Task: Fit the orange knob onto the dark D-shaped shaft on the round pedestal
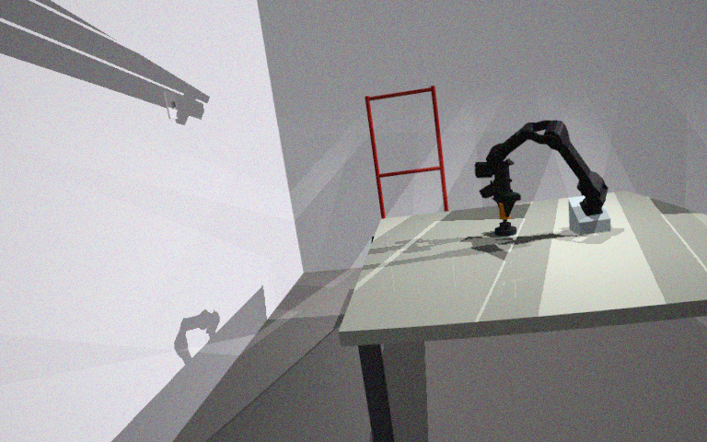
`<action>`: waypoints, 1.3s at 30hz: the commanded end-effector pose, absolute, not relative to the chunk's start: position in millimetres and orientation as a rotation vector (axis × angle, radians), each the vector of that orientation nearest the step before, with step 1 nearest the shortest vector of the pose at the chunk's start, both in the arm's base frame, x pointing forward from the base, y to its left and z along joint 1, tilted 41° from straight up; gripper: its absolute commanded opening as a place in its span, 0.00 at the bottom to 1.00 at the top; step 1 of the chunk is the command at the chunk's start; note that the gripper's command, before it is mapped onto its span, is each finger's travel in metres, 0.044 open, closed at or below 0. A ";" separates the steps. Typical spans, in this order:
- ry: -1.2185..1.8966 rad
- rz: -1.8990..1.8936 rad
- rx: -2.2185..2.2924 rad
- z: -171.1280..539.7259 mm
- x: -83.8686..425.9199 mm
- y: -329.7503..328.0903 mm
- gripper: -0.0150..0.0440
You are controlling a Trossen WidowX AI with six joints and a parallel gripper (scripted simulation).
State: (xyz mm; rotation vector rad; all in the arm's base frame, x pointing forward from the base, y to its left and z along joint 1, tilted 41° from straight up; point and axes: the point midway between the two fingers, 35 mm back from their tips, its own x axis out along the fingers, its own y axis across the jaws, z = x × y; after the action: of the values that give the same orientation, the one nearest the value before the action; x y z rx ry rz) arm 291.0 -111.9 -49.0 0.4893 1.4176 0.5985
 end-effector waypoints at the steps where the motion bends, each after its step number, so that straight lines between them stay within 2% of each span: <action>1: 1.412 0.605 0.477 -50.0 291.9 -111.3 0.25; 39: 1.331 0.744 0.311 -49.5 292.2 -110.3 0.25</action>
State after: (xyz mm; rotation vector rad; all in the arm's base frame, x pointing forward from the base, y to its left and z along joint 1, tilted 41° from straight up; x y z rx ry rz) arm 291.7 -110.9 -49.8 0.3138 1.3364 0.7415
